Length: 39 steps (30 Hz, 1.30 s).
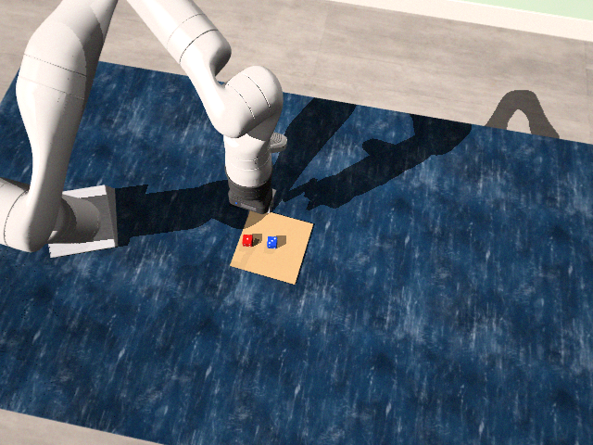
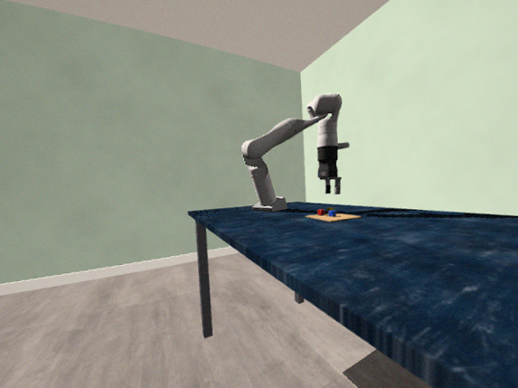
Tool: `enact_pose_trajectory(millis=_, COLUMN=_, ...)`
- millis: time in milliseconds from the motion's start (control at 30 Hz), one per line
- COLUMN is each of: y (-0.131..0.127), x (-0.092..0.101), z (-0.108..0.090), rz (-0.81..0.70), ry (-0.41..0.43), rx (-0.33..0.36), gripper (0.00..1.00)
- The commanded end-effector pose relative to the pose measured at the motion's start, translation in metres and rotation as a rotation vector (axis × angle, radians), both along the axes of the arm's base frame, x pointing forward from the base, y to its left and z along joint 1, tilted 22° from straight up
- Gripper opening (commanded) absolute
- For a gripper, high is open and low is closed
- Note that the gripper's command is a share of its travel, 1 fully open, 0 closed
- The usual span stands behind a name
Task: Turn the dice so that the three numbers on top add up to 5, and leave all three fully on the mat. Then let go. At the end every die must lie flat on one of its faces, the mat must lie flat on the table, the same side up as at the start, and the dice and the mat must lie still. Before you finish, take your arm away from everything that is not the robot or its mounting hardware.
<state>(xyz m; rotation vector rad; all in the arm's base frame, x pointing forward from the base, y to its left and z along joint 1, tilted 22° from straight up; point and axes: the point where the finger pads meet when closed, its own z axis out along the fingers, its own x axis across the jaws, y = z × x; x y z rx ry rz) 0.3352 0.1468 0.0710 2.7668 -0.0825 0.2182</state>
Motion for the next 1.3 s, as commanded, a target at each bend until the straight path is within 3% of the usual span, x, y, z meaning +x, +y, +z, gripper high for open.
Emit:
enact_pose_trajectory(millis=0, y=0.007, x=-0.005, z=-0.001, rz=0.093, ry=0.032, rx=-0.002, gripper=1.0)
enact_pose_trajectory(millis=100, y=0.01, x=-0.01, z=-0.004, rz=0.218, ry=0.08, rx=-0.022, gripper=1.0)
enact_pose_trajectory(millis=167, y=0.01, x=-0.01, z=-0.004, rz=0.218, ry=0.08, rx=-0.022, gripper=1.0)
enact_pose_trajectory(millis=667, y=0.022, x=-0.034, z=-0.015, rz=0.815, ry=0.301, rx=-0.117, gripper=1.0)
enact_pose_trajectory(millis=733, y=0.022, x=-0.034, z=-0.015, rz=0.815, ry=0.301, rx=-0.117, gripper=1.0)
enact_pose_trajectory(millis=1267, y=0.029, x=-0.047, z=-0.021, rz=1.263, ry=0.457, rx=-0.192, gripper=1.0)
